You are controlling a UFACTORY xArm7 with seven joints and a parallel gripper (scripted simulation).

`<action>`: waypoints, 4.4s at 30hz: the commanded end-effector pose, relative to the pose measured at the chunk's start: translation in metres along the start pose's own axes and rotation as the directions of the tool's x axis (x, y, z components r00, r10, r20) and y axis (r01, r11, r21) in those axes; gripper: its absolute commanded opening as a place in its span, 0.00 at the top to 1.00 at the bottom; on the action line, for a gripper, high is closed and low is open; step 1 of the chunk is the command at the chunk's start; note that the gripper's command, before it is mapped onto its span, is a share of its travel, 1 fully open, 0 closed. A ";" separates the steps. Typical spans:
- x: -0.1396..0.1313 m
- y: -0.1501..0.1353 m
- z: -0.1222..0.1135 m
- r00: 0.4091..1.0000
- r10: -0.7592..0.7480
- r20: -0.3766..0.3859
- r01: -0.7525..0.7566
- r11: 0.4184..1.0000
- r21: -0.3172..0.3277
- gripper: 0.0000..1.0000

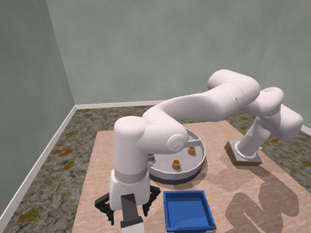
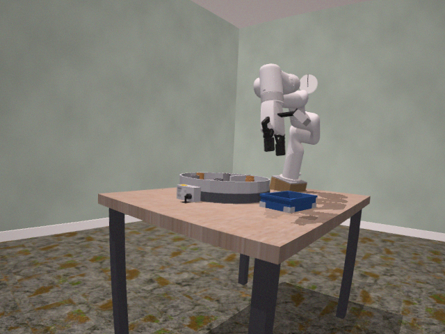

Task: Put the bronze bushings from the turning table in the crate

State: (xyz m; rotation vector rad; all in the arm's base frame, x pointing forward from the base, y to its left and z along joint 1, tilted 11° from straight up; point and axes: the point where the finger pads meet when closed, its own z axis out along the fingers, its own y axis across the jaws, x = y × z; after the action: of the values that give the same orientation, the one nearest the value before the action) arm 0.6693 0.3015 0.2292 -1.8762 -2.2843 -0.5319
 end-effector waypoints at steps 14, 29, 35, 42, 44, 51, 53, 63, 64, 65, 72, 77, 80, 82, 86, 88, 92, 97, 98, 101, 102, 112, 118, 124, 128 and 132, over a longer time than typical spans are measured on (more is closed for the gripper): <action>0.001 0.002 -0.003 1.000 -0.001 -0.001 0.001 1.000 -0.006 0.00; -0.061 -0.023 -0.036 0.998 -0.011 0.068 0.011 1.000 0.006 0.00; -0.102 -0.047 -0.057 0.994 -0.010 0.107 0.009 1.000 0.017 0.00; -0.144 -0.079 -0.077 0.990 -0.004 0.142 -0.001 1.000 0.030 0.00; -0.150 -0.084 -0.080 0.989 -0.002 0.146 -0.002 0.999 0.032 0.00; -0.184 -0.119 -0.096 0.985 0.008 0.170 -0.016 0.999 0.044 0.00; -0.204 -0.143 -0.104 0.983 0.016 0.182 -0.026 0.998 0.052 0.00; -0.249 -0.213 -0.120 0.979 0.040 0.201 -0.055 0.996 0.071 0.00; -0.253 -0.221 -0.122 0.979 0.042 0.202 -0.058 0.996 0.073 0.00; -0.257 -0.229 -0.123 0.978 0.045 0.202 -0.061 0.995 0.074 0.00; -0.277 -0.279 -0.126 0.977 0.062 0.202 -0.081 0.993 0.084 0.00; -0.289 -0.322 -0.125 0.977 0.077 0.197 -0.096 0.991 0.091 0.00; -0.294 -0.348 -0.122 0.978 0.085 0.191 -0.104 0.990 0.095 0.00; -0.296 -0.366 -0.119 0.978 0.090 0.186 -0.109 0.989 0.097 0.00; -0.298 -0.385 -0.116 0.979 0.096 0.180 -0.115 0.988 0.099 0.00; -0.299 -0.401 -0.112 0.980 0.100 0.174 -0.118 0.988 0.100 0.00; -0.299 -0.412 -0.109 0.980 0.103 0.169 -0.121 0.988 0.101 0.00; -0.299 -0.412 -0.109 0.980 0.103 0.169 -0.121 0.988 0.101 0.00; -0.299 -0.412 -0.109 0.980 0.103 0.169 -0.121 0.988 0.101 0.00; -0.299 -0.412 -0.109 0.980 0.103 0.169 -0.121 0.988 0.101 0.00; -0.299 -0.412 -0.109 0.980 0.103 0.169 -0.121 0.988 0.101 0.00; -0.299 -0.412 -0.109 0.980 0.103 0.169 -0.121 0.988 0.101 0.88; -0.299 -0.412 -0.109 0.980 0.103 0.169 -0.121 0.988 0.101 0.88; -0.299 -0.412 -0.109 0.980 0.103 0.169 -0.121 0.988 0.101 0.88; -0.299 -0.412 -0.109 0.980 0.103 0.169 -0.121 0.988 0.101 0.88; -0.299 -0.412 -0.109 0.980 0.103 0.169 -0.121 0.988 0.101 0.88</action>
State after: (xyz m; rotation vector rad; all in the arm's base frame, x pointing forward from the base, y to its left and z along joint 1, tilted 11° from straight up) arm 0.3202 -0.0785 0.1572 -2.0442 -2.2328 -0.2358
